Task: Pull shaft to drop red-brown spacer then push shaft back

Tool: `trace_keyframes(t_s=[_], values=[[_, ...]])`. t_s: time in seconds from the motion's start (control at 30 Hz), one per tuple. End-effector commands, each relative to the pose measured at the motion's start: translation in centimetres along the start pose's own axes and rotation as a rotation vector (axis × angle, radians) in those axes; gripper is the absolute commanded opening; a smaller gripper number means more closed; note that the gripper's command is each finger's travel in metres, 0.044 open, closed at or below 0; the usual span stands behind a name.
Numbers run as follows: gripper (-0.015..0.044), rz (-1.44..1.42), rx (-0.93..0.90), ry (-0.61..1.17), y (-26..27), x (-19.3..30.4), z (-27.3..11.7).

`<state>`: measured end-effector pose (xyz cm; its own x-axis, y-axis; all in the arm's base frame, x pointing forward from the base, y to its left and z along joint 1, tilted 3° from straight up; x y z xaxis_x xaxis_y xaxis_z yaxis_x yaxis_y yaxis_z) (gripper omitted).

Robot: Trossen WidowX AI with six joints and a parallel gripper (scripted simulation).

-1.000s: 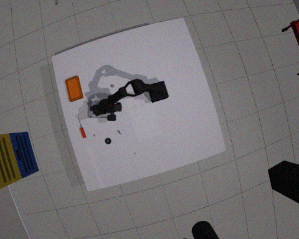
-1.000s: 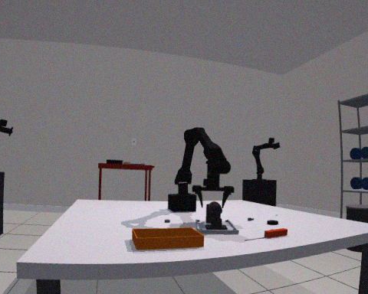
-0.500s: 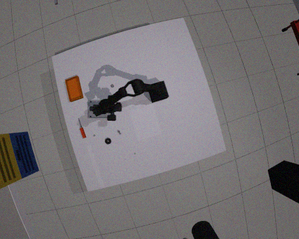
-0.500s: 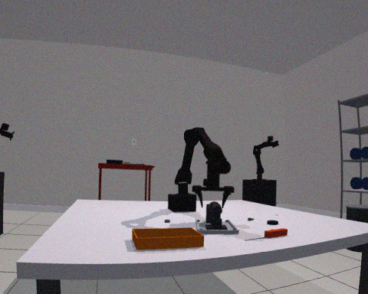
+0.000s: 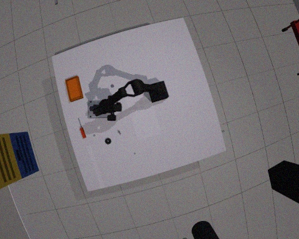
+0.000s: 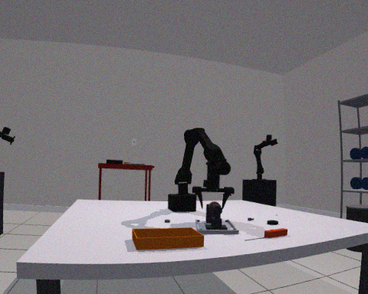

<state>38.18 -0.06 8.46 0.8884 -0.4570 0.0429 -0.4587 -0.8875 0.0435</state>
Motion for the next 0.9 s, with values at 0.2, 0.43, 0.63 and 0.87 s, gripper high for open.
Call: trace_keyframes(t_s=[0.2,0.43,0.63,0.87], values=[[0.044,-0.004,0.002,-0.005,0.02,-0.07,1.36],[0.0361,0.0,-0.002,-0.004,0.03,-0.07,1.27],[0.0204,0.0,-0.002,-0.004,0.03,-0.07,1.27],[0.002,0.0,-0.002,-0.004,0.03,-0.07,1.27]])
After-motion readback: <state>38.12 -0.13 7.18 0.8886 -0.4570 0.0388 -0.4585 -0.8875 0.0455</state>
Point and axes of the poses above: the point midway between the two fingers, 35 mm back from their tips, its own z axis out along the fingers, its own y axis across the jaws, x = y × z, the point moved 8 cm from there along -z, back along the fingers, and after that the axes turned 5 degrees about z, right-handed, at the moved point
